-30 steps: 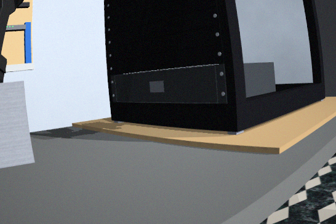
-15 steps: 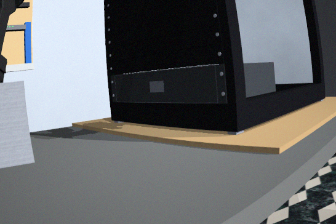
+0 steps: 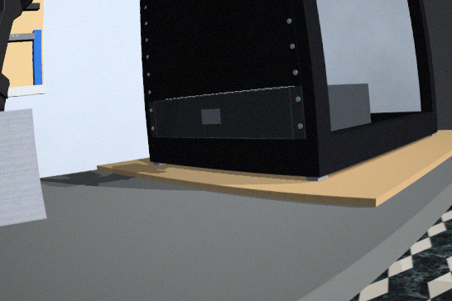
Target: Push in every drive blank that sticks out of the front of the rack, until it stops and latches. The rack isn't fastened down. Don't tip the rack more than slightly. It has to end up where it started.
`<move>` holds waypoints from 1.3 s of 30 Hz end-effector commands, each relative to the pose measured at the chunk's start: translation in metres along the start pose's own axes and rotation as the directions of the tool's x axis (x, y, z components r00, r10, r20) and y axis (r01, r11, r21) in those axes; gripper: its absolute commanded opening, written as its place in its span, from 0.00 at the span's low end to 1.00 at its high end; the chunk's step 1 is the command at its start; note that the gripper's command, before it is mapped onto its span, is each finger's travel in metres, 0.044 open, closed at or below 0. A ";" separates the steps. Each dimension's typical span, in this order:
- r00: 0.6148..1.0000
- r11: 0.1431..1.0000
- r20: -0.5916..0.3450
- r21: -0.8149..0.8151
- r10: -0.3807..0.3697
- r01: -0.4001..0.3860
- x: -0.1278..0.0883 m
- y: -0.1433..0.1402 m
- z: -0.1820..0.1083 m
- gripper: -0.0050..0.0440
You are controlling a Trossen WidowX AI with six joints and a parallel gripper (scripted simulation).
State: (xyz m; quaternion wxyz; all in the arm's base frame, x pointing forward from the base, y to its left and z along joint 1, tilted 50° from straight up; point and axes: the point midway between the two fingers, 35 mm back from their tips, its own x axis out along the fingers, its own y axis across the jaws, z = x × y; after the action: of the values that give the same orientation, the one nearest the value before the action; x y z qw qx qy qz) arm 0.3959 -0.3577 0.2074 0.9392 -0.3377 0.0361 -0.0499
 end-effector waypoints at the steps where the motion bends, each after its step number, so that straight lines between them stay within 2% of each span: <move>1: 1.000 1.000 0.011 -0.012 -0.015 0.015 0.003 -0.009 0.007 0.00; 33: 1.000 1.000 0.011 -0.012 -0.015 0.015 0.004 -0.009 0.007 0.00; 39: 1.000 1.000 0.011 -0.012 -0.015 0.015 -0.006 -0.009 0.007 0.00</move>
State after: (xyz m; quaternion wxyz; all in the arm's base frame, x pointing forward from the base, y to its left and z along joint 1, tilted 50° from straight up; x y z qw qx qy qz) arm 0.3959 -0.3583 0.2078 0.9394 -0.3374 0.0362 -0.0497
